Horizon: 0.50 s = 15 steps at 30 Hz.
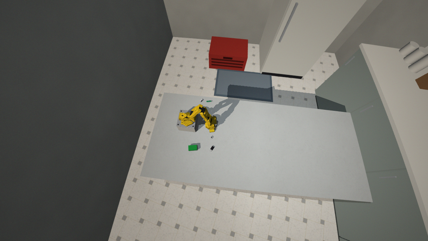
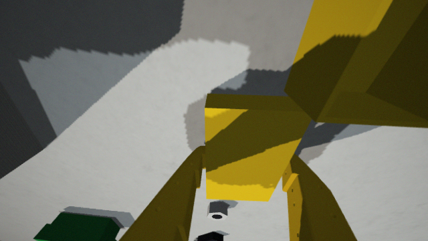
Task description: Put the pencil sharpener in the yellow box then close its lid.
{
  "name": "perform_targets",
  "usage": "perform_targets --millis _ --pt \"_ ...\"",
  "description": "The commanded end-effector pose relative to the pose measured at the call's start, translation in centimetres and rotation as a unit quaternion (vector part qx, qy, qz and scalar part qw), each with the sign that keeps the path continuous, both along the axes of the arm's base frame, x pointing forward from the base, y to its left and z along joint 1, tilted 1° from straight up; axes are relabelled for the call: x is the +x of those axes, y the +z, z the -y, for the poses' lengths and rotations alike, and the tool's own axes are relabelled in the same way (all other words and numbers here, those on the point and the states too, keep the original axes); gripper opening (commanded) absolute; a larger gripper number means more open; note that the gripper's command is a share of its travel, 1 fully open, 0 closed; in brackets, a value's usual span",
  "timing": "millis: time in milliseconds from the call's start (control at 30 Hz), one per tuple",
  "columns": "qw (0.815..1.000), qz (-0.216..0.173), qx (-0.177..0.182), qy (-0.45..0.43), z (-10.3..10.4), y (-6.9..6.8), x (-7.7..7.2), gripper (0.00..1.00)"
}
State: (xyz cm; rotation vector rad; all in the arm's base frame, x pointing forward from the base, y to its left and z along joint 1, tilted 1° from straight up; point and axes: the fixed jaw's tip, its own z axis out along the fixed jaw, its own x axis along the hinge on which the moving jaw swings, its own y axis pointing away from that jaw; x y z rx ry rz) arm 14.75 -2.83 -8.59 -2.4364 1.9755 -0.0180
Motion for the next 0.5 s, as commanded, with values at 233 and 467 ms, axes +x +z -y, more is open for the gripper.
perform_targets --millis 233,467 --pt "1.0 -0.001 0.001 0.0 0.03 -0.19 -0.03 0.24" --pt "1.0 -0.001 0.001 0.0 0.03 -0.19 -0.03 0.25"
